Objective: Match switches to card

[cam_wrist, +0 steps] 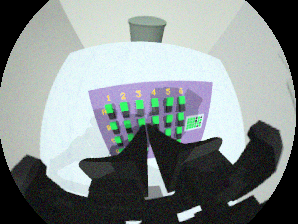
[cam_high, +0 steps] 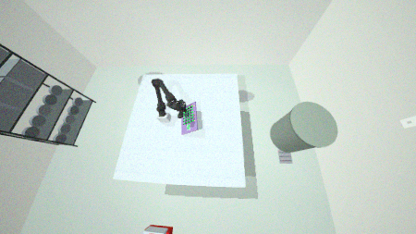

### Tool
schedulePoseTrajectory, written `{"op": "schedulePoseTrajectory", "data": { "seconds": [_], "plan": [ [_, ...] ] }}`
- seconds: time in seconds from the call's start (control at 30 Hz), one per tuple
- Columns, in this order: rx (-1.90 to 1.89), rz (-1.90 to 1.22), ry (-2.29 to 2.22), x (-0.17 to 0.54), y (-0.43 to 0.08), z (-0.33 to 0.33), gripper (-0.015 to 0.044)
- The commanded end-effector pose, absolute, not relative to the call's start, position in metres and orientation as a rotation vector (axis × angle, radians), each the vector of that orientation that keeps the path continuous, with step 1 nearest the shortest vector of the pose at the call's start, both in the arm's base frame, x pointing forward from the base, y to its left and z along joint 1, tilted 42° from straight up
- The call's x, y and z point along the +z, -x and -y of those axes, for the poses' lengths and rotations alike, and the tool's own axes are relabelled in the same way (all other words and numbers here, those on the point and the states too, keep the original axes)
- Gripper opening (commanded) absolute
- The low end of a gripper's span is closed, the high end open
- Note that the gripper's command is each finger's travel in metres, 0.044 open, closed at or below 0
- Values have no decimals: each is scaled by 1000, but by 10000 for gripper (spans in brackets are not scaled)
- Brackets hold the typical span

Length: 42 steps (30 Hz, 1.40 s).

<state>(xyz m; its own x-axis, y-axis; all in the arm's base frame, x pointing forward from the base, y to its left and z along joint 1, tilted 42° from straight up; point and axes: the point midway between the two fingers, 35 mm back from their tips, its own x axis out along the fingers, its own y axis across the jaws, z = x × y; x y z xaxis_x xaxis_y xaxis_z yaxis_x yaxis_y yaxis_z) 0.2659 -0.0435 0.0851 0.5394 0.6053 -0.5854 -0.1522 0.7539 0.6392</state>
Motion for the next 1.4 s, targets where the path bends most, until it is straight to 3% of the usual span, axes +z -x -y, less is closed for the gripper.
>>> {"op": "schedulePoseTrajectory", "data": {
  "seconds": [0.0,1.37],
  "plan": [
    [481,-887,-584,73,-275,27,0],
    [481,-874,-589,53,-294,3,0]
  ]
}}
